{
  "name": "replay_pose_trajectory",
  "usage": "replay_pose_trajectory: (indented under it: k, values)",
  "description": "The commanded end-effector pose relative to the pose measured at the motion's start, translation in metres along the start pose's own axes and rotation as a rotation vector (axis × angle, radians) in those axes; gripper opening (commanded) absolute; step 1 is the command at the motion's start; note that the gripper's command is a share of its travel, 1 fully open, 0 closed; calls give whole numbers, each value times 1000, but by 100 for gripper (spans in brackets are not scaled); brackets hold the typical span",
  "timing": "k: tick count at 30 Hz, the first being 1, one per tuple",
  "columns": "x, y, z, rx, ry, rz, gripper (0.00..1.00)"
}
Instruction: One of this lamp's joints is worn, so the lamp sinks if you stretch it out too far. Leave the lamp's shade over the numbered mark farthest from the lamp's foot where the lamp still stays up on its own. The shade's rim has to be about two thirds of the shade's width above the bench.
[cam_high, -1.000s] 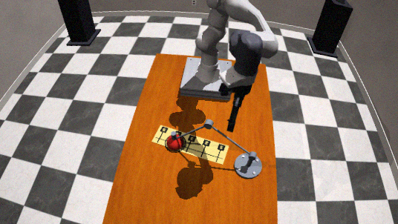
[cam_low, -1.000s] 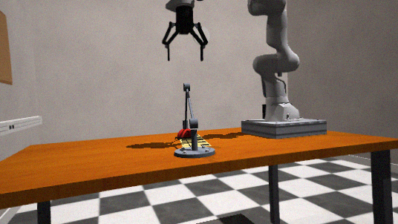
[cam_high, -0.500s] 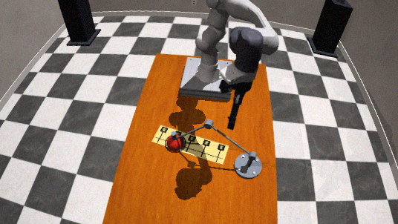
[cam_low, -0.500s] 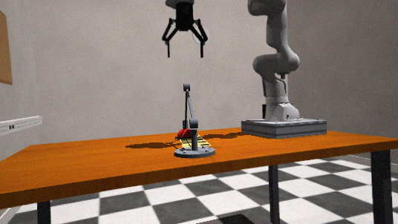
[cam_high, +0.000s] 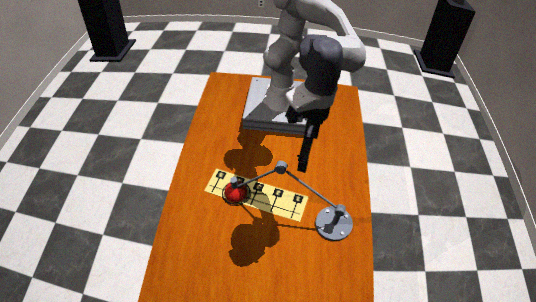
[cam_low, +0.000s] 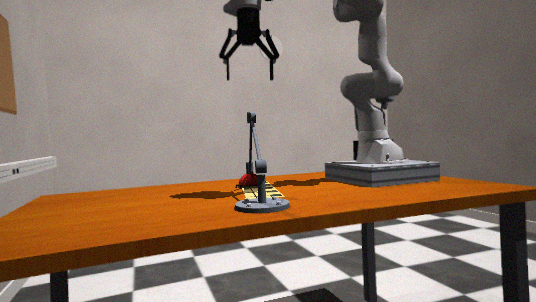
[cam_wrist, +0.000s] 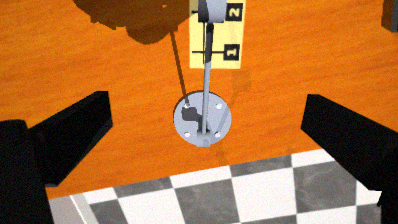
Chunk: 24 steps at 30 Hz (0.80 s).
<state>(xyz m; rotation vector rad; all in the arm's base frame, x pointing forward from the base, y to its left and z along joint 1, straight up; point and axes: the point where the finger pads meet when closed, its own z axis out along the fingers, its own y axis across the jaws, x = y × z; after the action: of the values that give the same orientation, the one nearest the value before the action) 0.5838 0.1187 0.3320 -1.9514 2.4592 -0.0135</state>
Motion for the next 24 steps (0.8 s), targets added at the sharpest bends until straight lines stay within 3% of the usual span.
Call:
replay_pose_trajectory:
  k: [1, 24]
  values:
    - [19, -3, -3, 12, 2, -8, 100]
    - [109, 4, -2, 0, -4, 10, 100]
